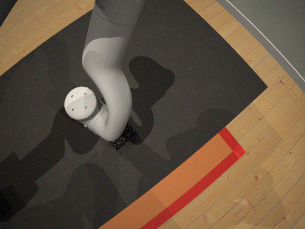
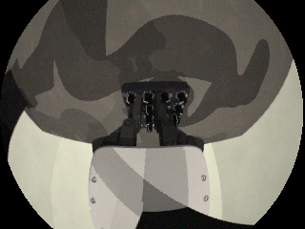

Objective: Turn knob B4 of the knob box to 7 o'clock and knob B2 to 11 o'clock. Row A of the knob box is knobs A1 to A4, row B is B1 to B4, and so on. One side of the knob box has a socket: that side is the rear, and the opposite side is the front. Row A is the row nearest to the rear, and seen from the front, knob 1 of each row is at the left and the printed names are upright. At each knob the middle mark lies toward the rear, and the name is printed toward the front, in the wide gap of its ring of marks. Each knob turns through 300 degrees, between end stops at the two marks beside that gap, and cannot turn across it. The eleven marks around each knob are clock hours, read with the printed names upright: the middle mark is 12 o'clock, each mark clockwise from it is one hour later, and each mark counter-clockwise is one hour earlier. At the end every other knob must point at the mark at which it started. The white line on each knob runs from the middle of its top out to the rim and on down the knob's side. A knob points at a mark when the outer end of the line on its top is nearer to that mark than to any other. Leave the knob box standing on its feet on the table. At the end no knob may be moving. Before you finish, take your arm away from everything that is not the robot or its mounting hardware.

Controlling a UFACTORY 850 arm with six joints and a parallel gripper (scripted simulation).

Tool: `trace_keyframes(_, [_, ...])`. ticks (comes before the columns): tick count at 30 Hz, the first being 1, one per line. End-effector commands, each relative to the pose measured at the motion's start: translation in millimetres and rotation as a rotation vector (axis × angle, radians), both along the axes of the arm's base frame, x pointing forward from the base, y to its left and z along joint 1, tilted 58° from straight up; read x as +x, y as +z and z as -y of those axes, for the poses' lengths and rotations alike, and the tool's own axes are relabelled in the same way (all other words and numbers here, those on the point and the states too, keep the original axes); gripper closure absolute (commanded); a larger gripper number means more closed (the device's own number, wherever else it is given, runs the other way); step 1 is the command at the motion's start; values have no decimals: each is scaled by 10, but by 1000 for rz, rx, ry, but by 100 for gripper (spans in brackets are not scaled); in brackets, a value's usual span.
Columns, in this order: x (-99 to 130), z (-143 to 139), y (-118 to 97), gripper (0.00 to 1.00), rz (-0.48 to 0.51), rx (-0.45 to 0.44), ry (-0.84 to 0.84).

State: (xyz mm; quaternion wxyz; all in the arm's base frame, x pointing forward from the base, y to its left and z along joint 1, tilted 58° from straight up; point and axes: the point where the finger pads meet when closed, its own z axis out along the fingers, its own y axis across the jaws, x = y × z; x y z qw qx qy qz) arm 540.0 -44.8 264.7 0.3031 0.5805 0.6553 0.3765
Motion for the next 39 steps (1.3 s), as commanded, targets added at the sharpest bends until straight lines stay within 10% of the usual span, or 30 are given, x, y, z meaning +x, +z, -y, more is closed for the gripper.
trace_keyframes(1, [21, -3, -12, 81, 0, 0, 0])
trace_keyframes(39, [51, -8, -31, 81, 0, 0, 0])
